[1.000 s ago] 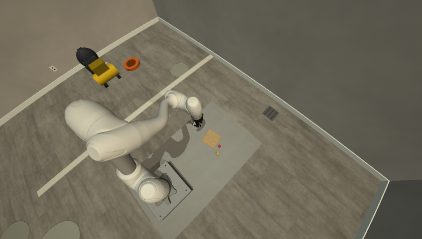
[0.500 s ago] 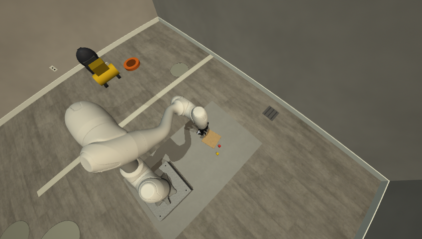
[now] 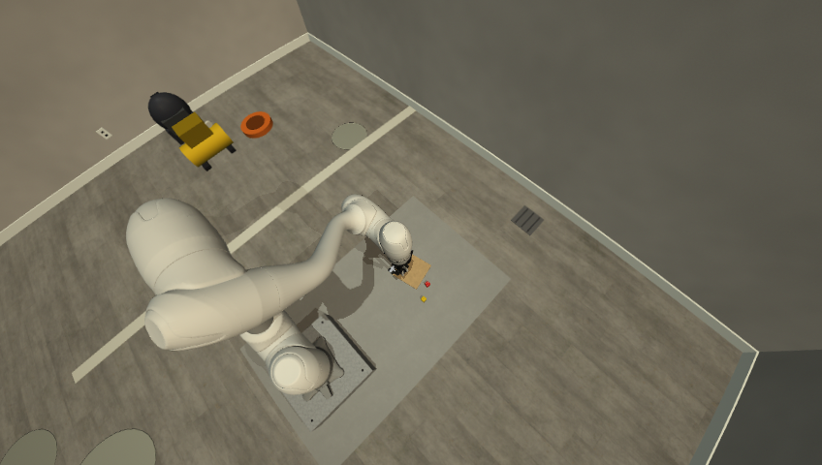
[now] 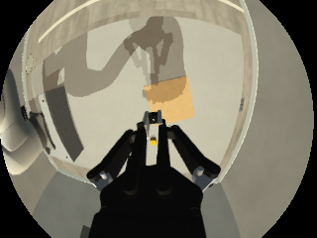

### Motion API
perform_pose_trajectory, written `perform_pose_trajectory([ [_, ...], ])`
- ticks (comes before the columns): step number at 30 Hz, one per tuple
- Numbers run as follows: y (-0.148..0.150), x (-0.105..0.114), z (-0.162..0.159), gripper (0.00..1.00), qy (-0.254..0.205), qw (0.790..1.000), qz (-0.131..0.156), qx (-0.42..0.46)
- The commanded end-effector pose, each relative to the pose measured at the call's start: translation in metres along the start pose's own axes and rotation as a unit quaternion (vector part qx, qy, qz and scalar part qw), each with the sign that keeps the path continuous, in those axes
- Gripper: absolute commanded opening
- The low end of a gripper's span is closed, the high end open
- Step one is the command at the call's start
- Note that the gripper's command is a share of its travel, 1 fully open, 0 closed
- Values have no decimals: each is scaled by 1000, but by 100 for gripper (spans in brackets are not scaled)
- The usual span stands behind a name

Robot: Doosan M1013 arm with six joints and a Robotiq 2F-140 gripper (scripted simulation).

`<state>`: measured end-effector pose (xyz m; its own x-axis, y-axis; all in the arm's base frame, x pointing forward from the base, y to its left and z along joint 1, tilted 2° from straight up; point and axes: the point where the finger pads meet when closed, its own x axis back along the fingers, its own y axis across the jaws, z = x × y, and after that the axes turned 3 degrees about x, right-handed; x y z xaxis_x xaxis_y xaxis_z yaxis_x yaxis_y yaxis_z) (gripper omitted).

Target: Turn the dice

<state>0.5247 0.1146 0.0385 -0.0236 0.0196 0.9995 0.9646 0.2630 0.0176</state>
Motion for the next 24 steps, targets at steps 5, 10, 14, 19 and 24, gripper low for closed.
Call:
perform_pose_trajectory([
  [5, 0, -1, 0, 9, 0, 1000, 0, 0],
  [10, 0, -11, 0, 9, 0, 1000, 0, 0],
  [14, 0, -26, 0, 9, 0, 1000, 0, 0],
  [19, 0, -50, 0, 9, 0, 1000, 0, 0],
  [24, 0, -64, 0, 9, 0, 1000, 0, 0],
])
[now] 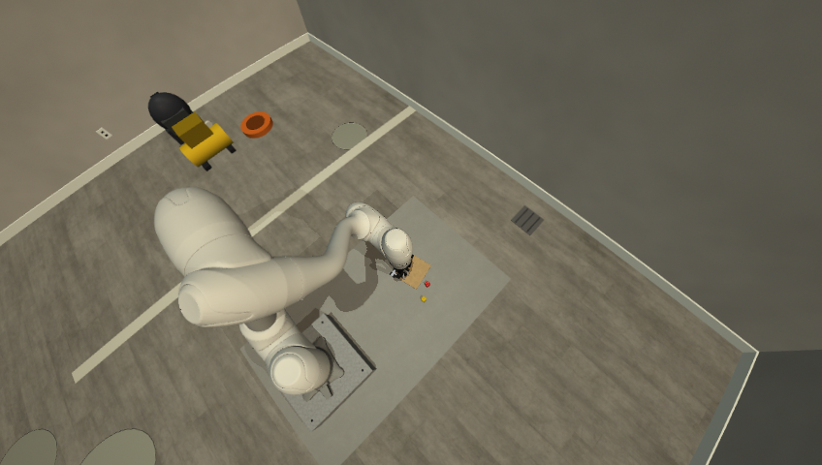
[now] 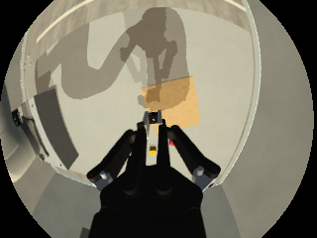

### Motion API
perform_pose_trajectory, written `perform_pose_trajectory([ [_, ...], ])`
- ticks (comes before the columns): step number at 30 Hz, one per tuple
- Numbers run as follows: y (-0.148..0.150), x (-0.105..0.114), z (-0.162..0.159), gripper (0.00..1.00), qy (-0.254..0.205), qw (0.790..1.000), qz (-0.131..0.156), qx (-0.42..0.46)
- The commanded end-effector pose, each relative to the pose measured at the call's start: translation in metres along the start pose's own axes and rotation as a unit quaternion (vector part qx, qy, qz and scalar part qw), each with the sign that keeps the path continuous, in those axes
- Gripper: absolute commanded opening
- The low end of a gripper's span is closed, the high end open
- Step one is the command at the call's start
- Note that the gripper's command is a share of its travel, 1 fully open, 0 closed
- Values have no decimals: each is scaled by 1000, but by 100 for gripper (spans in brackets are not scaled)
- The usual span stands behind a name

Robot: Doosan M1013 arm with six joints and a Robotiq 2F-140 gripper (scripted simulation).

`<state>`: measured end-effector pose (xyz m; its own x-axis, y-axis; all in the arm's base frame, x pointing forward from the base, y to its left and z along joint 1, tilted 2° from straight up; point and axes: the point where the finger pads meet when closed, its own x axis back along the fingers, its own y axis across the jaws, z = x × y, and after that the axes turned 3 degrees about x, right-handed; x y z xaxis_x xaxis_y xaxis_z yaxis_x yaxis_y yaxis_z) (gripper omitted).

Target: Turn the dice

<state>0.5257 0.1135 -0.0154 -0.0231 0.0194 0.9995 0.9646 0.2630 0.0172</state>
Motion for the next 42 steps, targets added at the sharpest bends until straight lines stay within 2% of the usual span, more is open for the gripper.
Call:
perform_pose_trajectory([
  [1, 1, -15, 0, 9, 0, 1000, 0, 0],
  [6, 1, -33, 0, 9, 0, 1000, 0, 0],
  [11, 1, -41, 0, 9, 0, 1000, 0, 0],
  [42, 1, -42, 0, 9, 0, 1000, 0, 0],
])
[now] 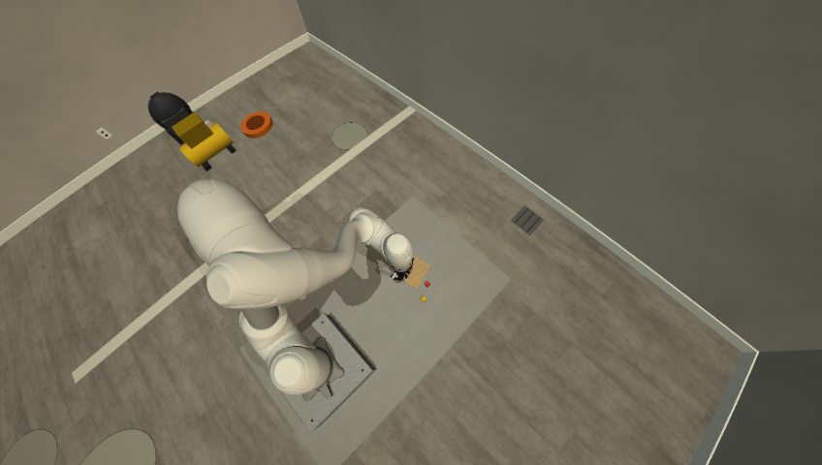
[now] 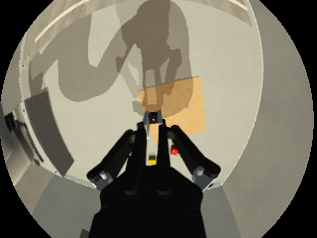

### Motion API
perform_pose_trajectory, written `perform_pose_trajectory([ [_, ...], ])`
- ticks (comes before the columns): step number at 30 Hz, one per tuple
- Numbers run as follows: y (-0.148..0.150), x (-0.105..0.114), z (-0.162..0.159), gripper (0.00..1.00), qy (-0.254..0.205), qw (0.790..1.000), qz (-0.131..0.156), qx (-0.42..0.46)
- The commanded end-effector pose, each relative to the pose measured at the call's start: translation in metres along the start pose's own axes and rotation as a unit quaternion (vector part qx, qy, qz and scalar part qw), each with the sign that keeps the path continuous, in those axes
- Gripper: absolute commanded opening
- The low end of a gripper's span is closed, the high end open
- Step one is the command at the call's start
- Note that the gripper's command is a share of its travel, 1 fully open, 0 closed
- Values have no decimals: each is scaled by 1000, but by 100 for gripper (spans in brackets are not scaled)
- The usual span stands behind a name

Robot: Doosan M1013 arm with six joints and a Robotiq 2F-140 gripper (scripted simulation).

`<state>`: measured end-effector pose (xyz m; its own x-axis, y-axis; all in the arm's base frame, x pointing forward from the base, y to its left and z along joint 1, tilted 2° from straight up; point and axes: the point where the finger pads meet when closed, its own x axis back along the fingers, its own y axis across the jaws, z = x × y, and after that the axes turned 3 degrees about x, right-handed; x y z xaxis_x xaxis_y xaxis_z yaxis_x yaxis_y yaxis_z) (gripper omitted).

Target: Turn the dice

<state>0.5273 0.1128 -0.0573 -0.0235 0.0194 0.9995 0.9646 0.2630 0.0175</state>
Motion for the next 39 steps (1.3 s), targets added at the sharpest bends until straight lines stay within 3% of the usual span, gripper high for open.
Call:
perform_pose_trajectory([
  [1, 0, 0, 0, 9, 0, 1000, 0, 0],
  [39, 0, -4, 0, 9, 0, 1000, 0, 0],
])
